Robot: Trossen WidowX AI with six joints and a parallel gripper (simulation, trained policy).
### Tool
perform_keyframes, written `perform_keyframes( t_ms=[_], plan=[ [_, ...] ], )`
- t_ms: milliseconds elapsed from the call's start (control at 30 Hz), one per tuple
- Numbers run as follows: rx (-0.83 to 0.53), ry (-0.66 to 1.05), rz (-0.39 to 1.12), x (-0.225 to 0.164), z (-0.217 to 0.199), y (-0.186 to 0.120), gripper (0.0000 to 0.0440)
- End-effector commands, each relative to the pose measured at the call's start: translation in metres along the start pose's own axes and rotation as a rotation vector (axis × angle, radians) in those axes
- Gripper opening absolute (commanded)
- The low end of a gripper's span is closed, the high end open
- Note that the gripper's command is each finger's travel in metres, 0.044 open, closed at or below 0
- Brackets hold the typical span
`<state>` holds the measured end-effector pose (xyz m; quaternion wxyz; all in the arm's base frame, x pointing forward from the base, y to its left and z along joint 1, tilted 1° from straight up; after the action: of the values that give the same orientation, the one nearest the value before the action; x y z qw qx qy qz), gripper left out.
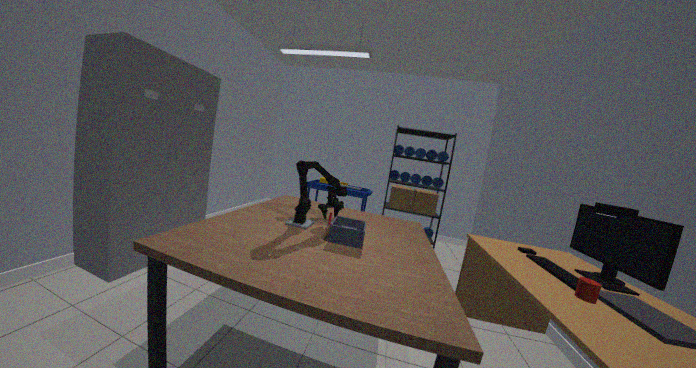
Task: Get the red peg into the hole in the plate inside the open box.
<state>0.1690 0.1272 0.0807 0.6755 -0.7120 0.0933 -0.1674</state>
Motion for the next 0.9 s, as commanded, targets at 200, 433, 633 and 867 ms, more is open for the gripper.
perform_keyframes(
  t_ms=[200, 433, 633, 867],
  plan=[
    [-0.046, 0.041, 0.021, 0.002, -0.002, 0.028, 0.0204],
    [-0.096, 0.057, 0.039, 0.004, -0.006, 0.035, 0.0024],
    [-0.117, 0.053, -0.014, 0.017, -0.008, 0.021, 0.0],
    [-0.123, 0.056, -0.087, 0.035, -0.015, -0.013, 0.0]
  ],
)
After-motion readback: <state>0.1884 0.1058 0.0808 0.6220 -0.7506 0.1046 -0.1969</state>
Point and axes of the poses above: the point midway between the two fingers, 35 mm back from their tips, its own y axis out along the fingers, its own z axis across the jaws, x = y × z, the point moved 2 cm from there along -y, back along the fingers, and after that the axes turned 15 degrees about -y, right-handed, at the moved point
